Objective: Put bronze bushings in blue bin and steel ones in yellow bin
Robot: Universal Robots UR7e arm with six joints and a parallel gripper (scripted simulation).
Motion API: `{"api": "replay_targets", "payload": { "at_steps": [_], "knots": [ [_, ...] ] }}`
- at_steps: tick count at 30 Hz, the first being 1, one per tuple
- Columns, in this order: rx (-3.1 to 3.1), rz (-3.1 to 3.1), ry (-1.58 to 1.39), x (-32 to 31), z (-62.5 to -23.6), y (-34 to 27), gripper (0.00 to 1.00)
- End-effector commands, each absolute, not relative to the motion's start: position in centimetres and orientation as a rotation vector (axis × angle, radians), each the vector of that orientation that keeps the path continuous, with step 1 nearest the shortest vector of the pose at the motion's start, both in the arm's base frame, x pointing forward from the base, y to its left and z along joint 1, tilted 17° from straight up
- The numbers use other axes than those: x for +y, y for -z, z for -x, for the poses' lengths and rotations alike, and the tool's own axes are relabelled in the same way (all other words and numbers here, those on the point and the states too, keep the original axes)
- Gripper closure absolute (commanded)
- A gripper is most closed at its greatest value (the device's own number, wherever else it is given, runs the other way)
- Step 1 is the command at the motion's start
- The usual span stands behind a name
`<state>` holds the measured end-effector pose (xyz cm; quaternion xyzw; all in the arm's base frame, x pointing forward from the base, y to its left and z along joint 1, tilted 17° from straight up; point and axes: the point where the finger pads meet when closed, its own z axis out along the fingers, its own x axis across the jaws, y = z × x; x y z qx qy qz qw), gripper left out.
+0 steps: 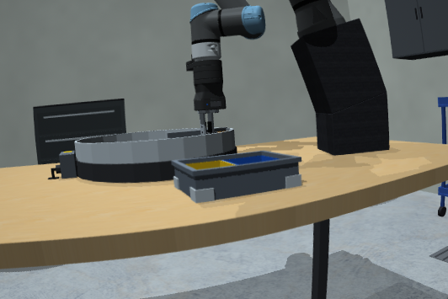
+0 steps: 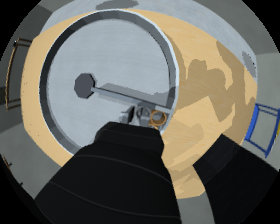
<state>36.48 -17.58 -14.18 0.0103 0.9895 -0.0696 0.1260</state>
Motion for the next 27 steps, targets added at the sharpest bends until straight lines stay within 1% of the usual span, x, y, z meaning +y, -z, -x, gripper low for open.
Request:
{"api": "replay_targets", "payload": {
  "at_steps": [1,25,26,27],
  "knots": [
    [2.881,-0.03,0.204,-17.66,-36.62,14.61,0.6],
    [2.881,-0.03,0.204,-17.8,-36.85,15.52,0.6],
    [2.881,-0.03,0.204,-17.8,-36.85,15.51,1.0],
    [2.881,-0.03,0.204,-17.8,-36.85,15.51,1.0]
  ]
}}
